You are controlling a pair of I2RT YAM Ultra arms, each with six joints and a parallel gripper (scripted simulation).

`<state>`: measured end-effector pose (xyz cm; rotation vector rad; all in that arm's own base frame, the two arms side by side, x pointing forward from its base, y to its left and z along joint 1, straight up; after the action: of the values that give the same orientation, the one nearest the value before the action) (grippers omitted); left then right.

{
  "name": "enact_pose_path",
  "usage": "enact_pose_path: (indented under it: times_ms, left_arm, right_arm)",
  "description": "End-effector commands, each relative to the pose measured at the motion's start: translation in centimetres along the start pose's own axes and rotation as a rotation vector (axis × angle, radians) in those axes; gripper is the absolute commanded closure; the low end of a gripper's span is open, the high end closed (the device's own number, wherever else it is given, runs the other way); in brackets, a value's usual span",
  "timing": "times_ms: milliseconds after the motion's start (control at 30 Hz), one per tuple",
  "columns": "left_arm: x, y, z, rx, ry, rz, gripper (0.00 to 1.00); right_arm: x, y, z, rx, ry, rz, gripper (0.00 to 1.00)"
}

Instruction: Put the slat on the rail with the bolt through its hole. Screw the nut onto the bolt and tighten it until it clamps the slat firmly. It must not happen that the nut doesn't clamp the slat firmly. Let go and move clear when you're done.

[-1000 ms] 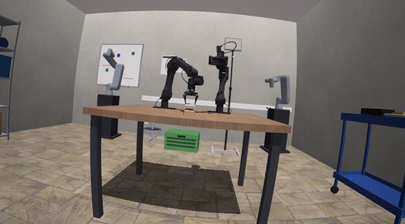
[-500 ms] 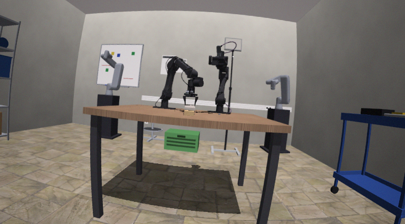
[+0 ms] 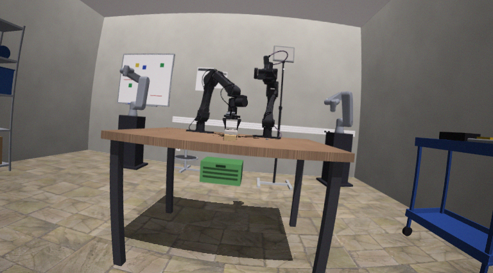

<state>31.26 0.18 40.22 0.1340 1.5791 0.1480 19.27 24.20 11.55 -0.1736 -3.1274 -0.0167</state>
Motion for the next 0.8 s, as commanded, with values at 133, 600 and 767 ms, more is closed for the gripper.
enact_pose_path:
  times_ms: [133, 600, 767]
  left_arm:
    - [-0.89, 0.09, -0.21, 0.005, -0.026, -0.005, 0.00]
    - [-0.89, 0.09, -0.21, 0.005, -0.026, -0.005, 0.00]
    - [-0.89, 0.09, -0.21, 0.005, -0.026, -0.005, 0.00]
  right_arm:
    - [-0.13, 0.01, 0.78, 0.001, -0.016, 0.002, 0.28]
    - [-0.14, -0.01, 0.58, 0.001, -0.016, 0.001, 0.28]
    - [-0.14, -0.01, 0.58, 0.001, -0.016, 0.001, 0.28]
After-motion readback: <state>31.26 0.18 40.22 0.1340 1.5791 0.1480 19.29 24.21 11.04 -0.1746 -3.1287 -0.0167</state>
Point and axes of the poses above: on each arm, the point where the finger pads meet when closed, its own z axis out along the fingers, its own y axis across the jaws, x = y × z, the point moved 7 cm from there along -z, back along the fingers, and after that the axes turned 10 degrees about z, right-handed, at the moved point
